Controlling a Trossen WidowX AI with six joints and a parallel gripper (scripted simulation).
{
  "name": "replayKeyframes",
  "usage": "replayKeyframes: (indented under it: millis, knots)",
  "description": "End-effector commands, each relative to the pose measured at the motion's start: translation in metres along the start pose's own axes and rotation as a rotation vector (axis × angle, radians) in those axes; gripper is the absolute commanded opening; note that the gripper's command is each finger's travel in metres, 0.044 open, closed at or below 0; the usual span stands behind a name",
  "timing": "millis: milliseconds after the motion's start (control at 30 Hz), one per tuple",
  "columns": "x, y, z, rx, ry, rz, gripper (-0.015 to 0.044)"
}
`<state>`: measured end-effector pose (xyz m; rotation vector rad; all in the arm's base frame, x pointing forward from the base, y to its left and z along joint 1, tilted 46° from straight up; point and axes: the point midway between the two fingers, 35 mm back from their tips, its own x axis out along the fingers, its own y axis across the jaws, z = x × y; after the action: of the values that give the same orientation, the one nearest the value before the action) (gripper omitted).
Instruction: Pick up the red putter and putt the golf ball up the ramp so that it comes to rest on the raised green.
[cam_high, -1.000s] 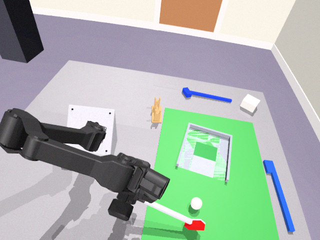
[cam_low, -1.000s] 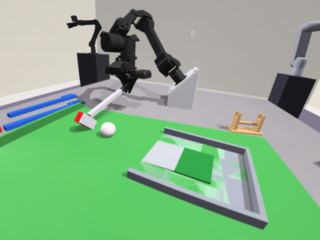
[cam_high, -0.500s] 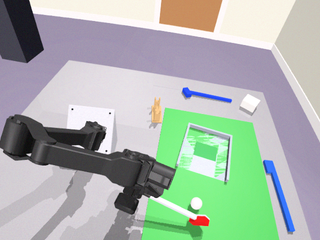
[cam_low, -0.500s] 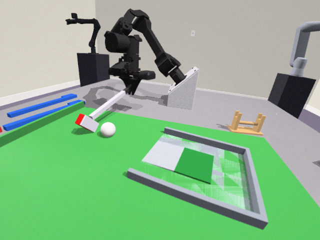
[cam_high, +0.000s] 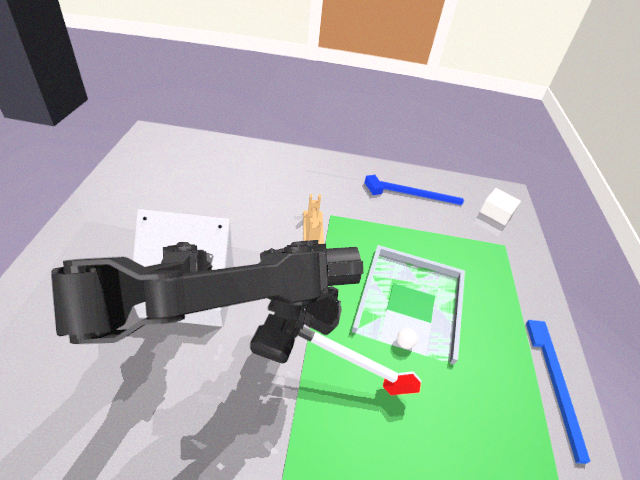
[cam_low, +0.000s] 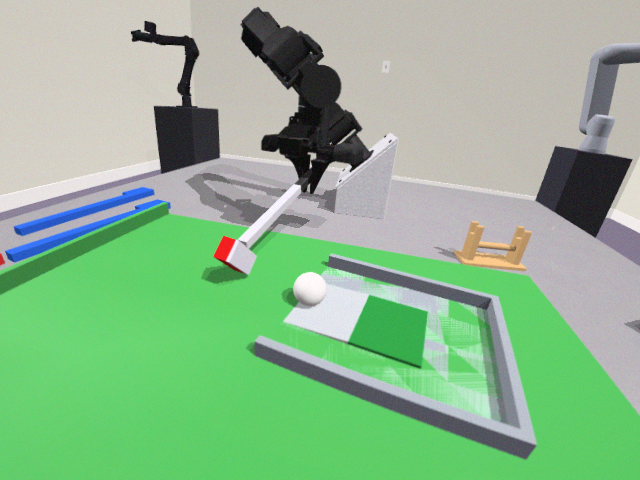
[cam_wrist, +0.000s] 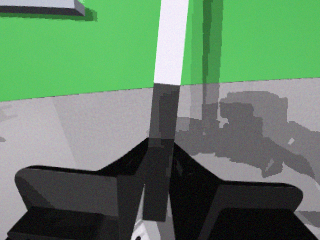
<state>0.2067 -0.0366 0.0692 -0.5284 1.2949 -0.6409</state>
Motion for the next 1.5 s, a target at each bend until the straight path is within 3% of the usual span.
replayKeyframes:
  millis: [0, 333, 1467]
  knots:
    - [-0.013, 0.002, 0.003, 0.006, -0.008, 0.001, 0.0]
    - [-0.053, 0.001, 0.002, 0.006, -0.007, -0.002, 0.0]
    - [-0.046, 0.001, 0.001, 0.0, -0.007, -0.002, 0.0]
